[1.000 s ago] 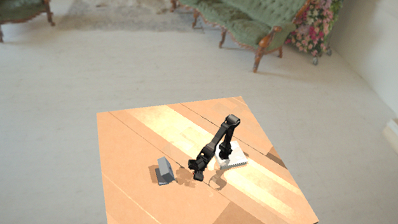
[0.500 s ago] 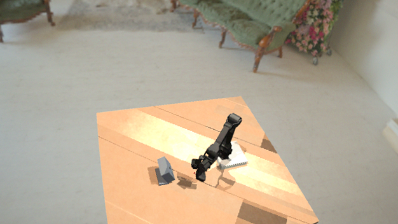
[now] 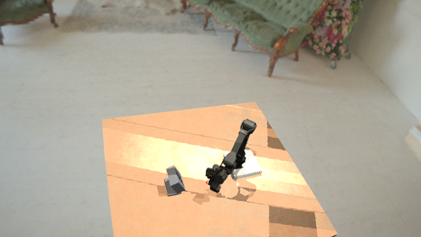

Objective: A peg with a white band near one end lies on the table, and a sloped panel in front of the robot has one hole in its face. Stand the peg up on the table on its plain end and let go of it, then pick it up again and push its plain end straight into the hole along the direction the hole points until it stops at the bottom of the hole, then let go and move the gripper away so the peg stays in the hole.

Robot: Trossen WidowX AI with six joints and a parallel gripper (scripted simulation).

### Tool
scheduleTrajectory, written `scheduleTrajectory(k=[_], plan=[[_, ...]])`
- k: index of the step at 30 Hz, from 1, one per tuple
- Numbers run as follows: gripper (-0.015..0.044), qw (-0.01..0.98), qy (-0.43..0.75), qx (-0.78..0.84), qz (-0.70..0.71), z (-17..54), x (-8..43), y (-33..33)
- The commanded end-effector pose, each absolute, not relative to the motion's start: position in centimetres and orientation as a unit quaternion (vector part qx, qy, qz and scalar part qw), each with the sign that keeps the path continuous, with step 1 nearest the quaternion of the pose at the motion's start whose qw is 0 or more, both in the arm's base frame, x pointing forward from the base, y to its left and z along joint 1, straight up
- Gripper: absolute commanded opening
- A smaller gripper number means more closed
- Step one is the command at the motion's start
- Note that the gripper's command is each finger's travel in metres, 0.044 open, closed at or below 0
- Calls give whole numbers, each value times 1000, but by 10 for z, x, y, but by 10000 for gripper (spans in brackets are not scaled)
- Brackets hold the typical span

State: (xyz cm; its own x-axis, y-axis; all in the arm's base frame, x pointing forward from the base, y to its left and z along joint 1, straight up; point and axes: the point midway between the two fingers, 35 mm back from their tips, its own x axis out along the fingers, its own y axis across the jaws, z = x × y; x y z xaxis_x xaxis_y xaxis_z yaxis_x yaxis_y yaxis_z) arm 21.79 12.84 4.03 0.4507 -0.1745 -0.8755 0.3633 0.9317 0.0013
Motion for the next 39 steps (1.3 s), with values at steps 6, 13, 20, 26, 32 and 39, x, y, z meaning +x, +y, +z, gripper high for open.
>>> scheduleTrajectory(k=[6,13,20,26,32,39], plan=[[50,866,463,93,-162,44,212,130],[50,880,437,88,-165,45,208,132],[50,893,410,83,-167,46,204,133],[50,903,387,79,-169,47,200,135],[50,913,364,74,-171,47,196,136],[50,923,336,69,-174,47,191,138]])
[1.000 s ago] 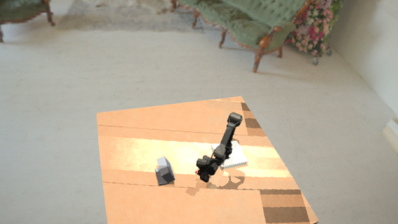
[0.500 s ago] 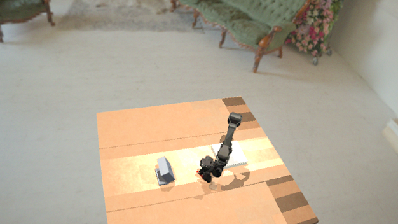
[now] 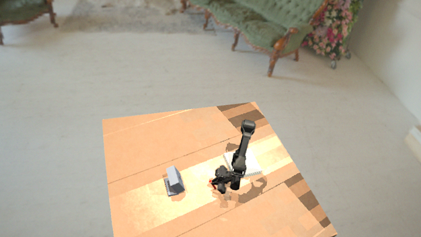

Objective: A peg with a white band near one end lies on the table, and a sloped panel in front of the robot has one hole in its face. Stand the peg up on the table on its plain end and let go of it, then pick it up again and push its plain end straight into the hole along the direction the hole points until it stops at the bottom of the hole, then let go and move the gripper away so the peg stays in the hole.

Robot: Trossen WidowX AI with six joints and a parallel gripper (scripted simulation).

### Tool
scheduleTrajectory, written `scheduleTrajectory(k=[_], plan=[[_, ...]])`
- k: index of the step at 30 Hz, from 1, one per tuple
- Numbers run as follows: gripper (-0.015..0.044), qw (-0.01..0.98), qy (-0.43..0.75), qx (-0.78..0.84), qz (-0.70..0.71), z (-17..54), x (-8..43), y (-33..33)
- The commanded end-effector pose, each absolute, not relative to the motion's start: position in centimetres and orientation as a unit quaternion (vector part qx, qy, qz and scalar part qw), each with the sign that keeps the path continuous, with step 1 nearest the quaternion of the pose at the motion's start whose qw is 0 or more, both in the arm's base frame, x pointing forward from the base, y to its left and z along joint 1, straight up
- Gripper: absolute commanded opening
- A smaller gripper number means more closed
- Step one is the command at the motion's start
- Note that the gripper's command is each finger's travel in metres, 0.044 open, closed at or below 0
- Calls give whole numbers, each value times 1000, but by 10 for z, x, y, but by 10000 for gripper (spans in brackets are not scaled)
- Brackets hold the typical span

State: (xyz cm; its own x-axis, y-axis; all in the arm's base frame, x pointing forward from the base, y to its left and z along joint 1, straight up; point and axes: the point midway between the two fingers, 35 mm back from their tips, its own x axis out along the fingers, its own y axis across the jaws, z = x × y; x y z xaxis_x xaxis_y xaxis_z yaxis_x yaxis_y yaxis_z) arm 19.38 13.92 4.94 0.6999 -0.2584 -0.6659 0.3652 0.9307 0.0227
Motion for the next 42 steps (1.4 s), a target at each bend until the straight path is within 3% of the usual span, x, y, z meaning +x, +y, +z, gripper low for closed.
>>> scheduleTrajectory(k=[1,42], plan=[[50,924,332,68,-174,47,191,138],[50,968,165,36,-183,42,164,148]])
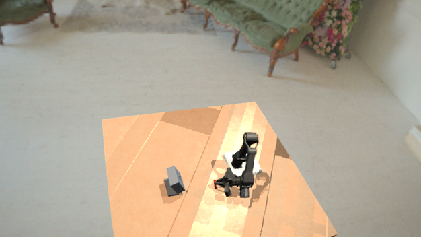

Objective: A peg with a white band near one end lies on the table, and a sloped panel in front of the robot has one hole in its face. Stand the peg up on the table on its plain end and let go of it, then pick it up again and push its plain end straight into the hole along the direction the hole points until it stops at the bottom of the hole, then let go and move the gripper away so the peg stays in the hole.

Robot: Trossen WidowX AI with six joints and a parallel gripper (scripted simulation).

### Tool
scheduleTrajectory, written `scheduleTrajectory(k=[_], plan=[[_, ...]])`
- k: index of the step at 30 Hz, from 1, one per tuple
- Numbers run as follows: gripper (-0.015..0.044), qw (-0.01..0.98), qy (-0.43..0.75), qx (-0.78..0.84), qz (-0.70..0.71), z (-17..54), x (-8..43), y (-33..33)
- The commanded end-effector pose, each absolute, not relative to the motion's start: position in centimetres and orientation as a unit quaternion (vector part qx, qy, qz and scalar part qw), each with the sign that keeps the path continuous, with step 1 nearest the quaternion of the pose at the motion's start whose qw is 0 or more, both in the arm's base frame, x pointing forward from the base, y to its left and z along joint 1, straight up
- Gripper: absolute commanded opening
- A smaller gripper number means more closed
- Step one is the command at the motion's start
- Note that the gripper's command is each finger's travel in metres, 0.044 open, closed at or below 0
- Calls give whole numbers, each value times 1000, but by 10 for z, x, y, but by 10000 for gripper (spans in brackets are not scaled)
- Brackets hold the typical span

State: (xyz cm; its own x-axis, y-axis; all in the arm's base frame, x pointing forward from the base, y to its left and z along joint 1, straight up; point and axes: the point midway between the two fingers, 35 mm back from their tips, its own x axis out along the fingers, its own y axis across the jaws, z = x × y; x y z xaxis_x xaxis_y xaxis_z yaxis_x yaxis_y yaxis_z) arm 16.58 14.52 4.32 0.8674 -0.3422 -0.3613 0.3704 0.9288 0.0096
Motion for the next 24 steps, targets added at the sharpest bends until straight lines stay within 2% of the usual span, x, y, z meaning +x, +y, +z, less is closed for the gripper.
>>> scheduleTrajectory(k=[1,24], plan=[[50,969,161,35,-183,42,164,148],[50,968,168,43,-182,38,164,149]])
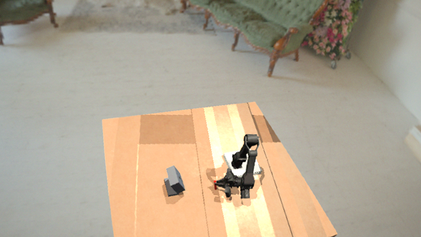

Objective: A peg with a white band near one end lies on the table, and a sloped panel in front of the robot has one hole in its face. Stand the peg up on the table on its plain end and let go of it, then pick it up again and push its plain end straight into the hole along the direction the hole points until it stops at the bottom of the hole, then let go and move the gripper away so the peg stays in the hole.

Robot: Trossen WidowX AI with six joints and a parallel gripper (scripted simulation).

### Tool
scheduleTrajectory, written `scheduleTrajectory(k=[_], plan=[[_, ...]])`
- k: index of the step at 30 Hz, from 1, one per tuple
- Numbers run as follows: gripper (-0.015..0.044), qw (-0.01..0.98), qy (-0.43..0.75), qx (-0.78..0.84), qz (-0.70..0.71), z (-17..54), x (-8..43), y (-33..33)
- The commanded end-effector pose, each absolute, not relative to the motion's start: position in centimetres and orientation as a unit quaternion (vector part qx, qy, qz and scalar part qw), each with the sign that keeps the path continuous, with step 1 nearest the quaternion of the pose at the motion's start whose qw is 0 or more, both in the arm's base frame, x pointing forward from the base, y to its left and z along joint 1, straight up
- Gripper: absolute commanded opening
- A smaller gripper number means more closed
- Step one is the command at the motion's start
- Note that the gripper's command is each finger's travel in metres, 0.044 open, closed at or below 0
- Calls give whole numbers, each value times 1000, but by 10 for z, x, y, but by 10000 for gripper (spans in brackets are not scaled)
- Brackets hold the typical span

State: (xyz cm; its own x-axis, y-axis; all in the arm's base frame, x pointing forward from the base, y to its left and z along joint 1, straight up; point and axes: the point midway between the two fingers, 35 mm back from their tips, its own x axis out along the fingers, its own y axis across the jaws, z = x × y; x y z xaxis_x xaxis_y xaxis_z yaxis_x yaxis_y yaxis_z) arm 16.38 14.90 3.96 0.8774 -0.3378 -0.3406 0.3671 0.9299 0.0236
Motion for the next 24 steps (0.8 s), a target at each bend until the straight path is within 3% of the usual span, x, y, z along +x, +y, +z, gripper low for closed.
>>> scheduleTrajectory(k=[1,24], plan=[[50,968,168,43,-182,38,164,149],[50,969,166,46,-178,36,160,152]])
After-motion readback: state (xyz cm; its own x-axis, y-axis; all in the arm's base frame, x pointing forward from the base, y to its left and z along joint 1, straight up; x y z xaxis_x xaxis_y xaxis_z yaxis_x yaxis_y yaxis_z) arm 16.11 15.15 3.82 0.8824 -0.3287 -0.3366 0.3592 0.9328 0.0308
